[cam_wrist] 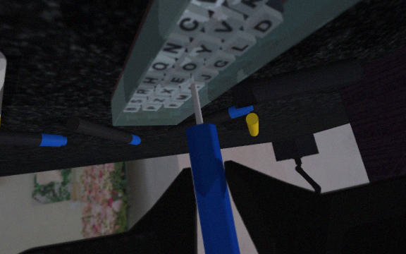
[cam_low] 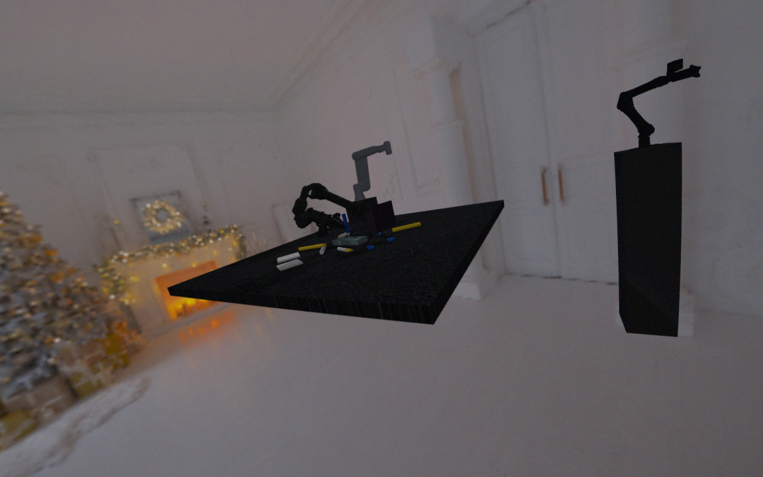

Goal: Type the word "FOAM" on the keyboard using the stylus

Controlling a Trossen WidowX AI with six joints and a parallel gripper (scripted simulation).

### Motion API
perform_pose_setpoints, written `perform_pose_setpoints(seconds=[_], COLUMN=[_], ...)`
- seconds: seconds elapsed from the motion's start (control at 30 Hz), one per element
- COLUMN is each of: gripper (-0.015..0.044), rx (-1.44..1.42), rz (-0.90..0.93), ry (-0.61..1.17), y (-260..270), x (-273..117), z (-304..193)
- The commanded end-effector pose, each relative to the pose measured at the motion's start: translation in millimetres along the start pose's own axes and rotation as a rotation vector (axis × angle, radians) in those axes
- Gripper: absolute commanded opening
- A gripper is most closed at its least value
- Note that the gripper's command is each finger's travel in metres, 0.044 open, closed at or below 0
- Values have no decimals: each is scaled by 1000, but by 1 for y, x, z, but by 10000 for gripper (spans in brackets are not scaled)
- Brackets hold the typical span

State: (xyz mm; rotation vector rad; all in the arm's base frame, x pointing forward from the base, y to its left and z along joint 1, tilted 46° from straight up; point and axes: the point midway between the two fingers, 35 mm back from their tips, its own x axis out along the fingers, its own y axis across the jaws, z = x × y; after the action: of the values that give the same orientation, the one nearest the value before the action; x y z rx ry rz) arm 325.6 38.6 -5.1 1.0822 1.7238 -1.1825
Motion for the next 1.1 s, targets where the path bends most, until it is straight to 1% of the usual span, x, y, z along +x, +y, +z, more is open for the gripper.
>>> perform_pose_setpoints(seconds=[0.0, 1.07], gripper=[81, 81], rx=[-3, -2], rz=[-2, -2], ry=[-4, -4], y=[0, 0], x=[2, 8], z=[3, 13])
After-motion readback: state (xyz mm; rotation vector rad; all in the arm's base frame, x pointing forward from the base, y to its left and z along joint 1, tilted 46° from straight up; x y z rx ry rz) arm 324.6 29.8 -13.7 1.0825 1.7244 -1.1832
